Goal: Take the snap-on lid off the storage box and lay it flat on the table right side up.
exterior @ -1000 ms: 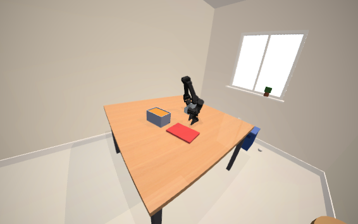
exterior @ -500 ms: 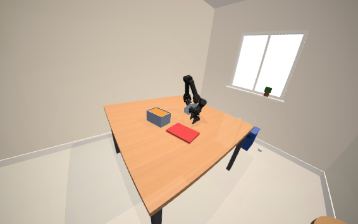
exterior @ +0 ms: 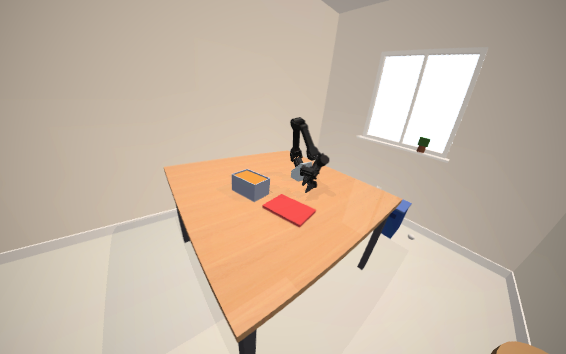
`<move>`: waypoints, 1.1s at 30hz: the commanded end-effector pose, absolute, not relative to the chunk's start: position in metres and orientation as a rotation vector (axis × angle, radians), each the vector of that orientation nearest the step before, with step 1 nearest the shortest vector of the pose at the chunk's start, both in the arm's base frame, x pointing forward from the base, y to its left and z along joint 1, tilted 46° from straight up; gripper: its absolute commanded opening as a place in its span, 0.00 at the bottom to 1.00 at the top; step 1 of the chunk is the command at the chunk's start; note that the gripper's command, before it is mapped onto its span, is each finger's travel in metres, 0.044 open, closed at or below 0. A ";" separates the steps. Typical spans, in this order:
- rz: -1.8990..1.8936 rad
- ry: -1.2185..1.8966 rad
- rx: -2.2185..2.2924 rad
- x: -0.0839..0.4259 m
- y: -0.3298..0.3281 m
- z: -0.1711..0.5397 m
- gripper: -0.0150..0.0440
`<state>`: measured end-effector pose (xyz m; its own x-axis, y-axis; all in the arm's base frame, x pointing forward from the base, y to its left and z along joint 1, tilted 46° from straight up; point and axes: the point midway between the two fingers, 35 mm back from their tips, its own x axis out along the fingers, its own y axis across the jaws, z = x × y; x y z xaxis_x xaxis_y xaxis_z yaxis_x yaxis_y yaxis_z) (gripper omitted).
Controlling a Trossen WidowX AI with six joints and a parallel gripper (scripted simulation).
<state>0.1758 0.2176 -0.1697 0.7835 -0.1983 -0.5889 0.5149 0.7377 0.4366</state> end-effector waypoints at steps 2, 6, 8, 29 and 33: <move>-0.409 0.539 0.635 0.172 0.226 -0.161 1.00; -0.409 0.540 0.635 0.168 0.230 -0.155 1.00; -0.409 0.540 0.635 0.166 0.232 -0.153 1.00; -0.410 0.542 0.635 0.148 0.255 -0.122 1.00; -0.410 0.542 0.634 0.149 0.252 -0.123 1.00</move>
